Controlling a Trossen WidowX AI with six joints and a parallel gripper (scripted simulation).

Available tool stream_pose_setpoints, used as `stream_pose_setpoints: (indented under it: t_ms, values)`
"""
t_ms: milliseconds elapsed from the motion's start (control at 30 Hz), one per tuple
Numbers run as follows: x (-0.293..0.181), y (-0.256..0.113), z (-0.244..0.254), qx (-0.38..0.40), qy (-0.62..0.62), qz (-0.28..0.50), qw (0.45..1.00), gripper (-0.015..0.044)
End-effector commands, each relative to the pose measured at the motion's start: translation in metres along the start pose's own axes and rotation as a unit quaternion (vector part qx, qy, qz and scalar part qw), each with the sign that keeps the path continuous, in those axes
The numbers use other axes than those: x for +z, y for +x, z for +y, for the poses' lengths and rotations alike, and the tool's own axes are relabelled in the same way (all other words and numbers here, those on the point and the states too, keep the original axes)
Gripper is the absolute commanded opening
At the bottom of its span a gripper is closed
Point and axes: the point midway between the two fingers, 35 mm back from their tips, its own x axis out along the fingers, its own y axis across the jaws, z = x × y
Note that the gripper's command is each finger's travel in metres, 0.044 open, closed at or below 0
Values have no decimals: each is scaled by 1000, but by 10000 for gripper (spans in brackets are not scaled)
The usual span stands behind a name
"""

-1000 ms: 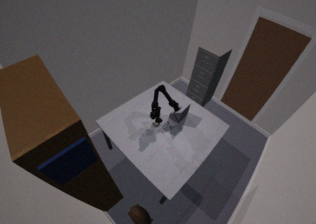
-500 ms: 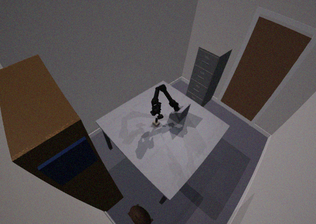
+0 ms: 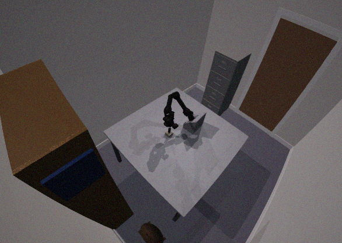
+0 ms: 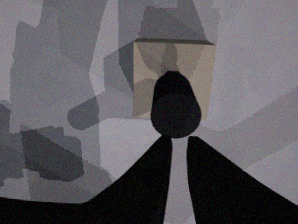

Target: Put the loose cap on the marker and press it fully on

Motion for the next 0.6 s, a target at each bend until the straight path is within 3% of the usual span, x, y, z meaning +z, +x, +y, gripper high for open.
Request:
stream_pose_setpoints:
  t_ms: [0, 567]
  values:
    - [0, 0, 0, -1, -4, 0, 1000, 0]
    - [0, 13, 0, -1, -4, -1, 1000, 0]
